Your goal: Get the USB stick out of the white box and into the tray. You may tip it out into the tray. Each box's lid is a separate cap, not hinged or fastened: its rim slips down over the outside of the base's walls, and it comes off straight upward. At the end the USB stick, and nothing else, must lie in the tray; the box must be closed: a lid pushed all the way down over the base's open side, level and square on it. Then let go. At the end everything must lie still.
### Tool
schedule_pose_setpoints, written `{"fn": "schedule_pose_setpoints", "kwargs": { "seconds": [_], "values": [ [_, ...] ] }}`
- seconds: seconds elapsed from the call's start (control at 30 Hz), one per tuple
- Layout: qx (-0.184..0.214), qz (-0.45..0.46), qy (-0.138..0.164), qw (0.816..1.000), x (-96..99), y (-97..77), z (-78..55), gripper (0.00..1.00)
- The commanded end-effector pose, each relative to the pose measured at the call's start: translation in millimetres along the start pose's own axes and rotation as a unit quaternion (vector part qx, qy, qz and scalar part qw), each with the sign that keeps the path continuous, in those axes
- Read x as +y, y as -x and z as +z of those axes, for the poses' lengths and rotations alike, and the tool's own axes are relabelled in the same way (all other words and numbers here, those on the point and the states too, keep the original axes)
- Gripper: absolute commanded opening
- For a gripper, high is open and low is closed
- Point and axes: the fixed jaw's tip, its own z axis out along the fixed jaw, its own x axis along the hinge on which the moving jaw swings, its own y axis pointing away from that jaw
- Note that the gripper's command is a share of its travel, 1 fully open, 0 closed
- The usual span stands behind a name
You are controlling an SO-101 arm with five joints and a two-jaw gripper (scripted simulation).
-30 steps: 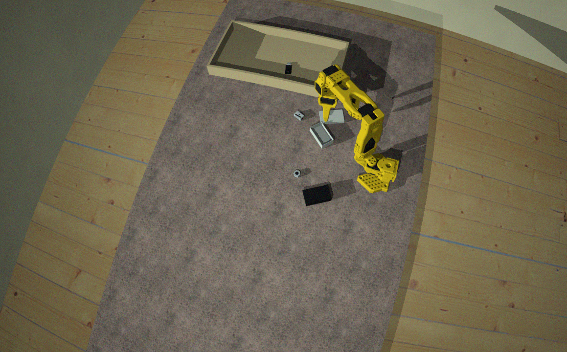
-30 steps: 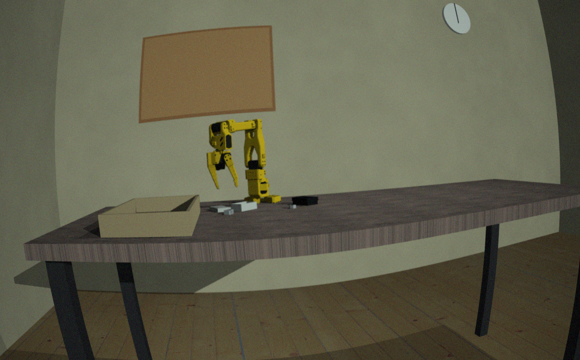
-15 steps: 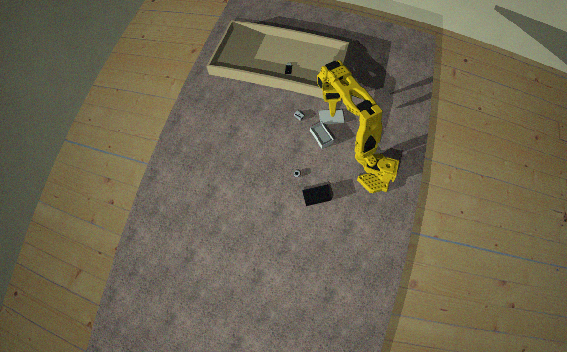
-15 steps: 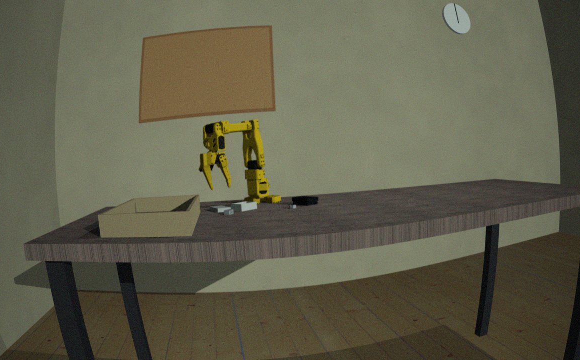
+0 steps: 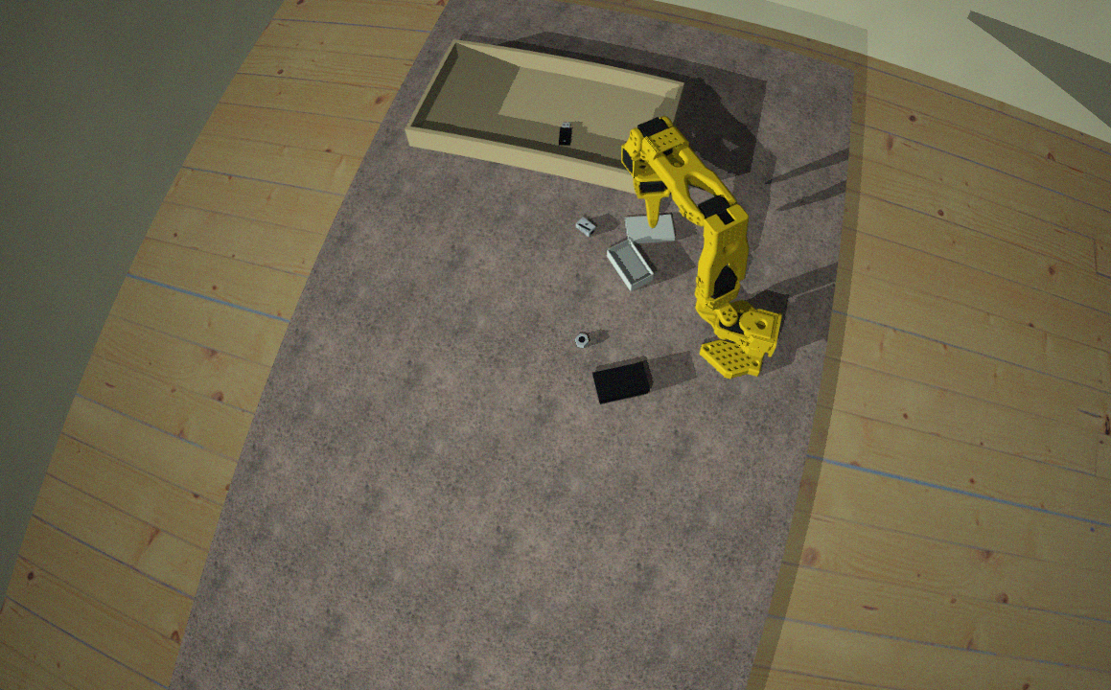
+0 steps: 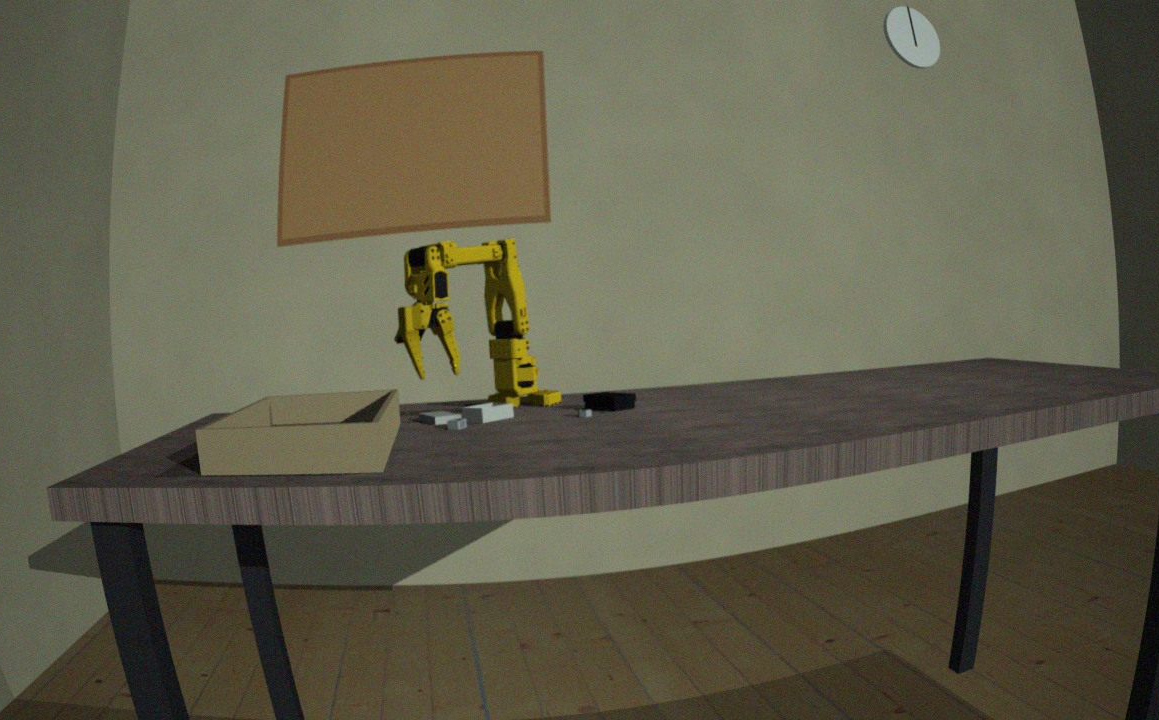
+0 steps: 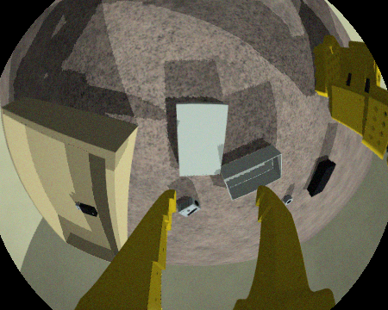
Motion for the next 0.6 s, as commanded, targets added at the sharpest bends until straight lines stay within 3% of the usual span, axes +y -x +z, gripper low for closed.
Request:
{"fn": "schedule_pose_setpoints", "kwargs": {
  "seconds": [0.0,0.57],
  "values": [
    [0.006,-0.001,0.012,1.000,3.5,0.4,-6.2,0.29],
    [0.006,-0.001,0.012,1.000,5.0,2.1,-7.5,0.29]
  ]
}}
